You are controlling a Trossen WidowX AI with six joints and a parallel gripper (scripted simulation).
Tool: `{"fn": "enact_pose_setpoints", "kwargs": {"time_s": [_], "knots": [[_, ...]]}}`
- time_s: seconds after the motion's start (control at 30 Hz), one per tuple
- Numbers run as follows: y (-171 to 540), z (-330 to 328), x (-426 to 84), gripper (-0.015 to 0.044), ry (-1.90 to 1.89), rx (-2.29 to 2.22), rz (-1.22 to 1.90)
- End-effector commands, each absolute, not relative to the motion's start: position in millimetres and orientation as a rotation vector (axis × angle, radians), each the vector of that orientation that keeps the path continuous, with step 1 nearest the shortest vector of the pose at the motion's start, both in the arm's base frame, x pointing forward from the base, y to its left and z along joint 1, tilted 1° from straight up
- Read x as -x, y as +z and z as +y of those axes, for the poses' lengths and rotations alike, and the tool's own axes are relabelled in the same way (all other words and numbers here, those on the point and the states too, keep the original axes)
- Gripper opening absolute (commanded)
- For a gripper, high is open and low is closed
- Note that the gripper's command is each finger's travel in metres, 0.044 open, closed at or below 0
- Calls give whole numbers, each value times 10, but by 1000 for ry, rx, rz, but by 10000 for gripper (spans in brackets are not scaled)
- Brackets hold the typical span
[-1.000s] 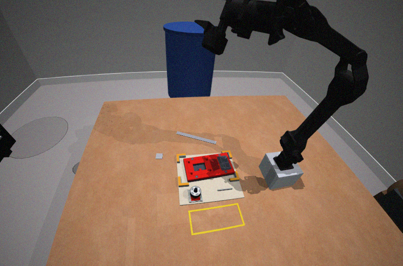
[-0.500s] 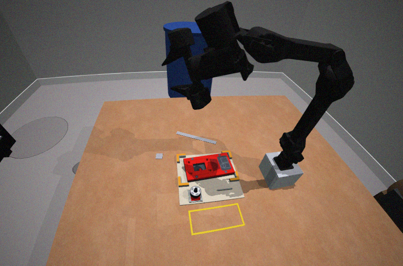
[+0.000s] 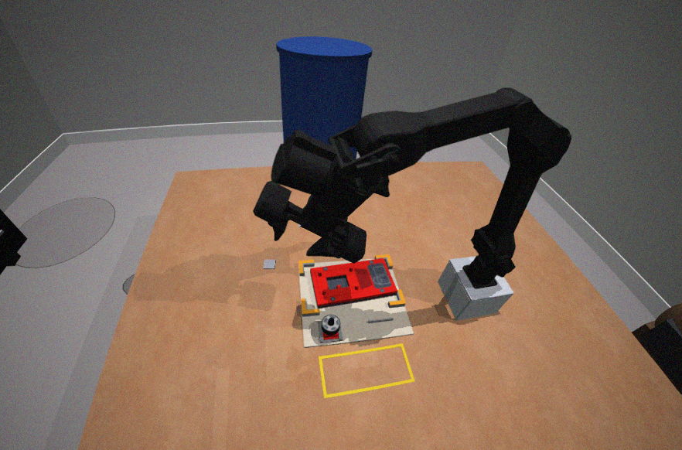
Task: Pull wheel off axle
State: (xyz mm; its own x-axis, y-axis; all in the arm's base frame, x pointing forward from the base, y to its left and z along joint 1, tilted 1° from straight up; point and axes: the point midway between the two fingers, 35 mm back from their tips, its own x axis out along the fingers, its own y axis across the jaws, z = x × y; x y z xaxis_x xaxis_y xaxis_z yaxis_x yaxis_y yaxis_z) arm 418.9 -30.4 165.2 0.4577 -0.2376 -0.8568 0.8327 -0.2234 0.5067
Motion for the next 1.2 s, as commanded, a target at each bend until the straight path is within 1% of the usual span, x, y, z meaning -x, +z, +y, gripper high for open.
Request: {"fn": "enact_pose_setpoints", "kwargs": {"time_s": [0.0,0.23,0.3,0.67,1.0,1.13,1.17], "knots": [[1275,-110,-4071,300,-1126,-1400,745],[647,257,-3705,300,-1199,-1260,1116],[552,318,-3626,300,-1212,-1234,1180],[499,300,-3692,300,-1213,-1231,1188],[-156,316,-3687,300,-1213,-1231,1188],[-200,320,-3684,300,-1213,-1231,1188],[-176,311,-3664,274,-1224,-1224,1193]]}}
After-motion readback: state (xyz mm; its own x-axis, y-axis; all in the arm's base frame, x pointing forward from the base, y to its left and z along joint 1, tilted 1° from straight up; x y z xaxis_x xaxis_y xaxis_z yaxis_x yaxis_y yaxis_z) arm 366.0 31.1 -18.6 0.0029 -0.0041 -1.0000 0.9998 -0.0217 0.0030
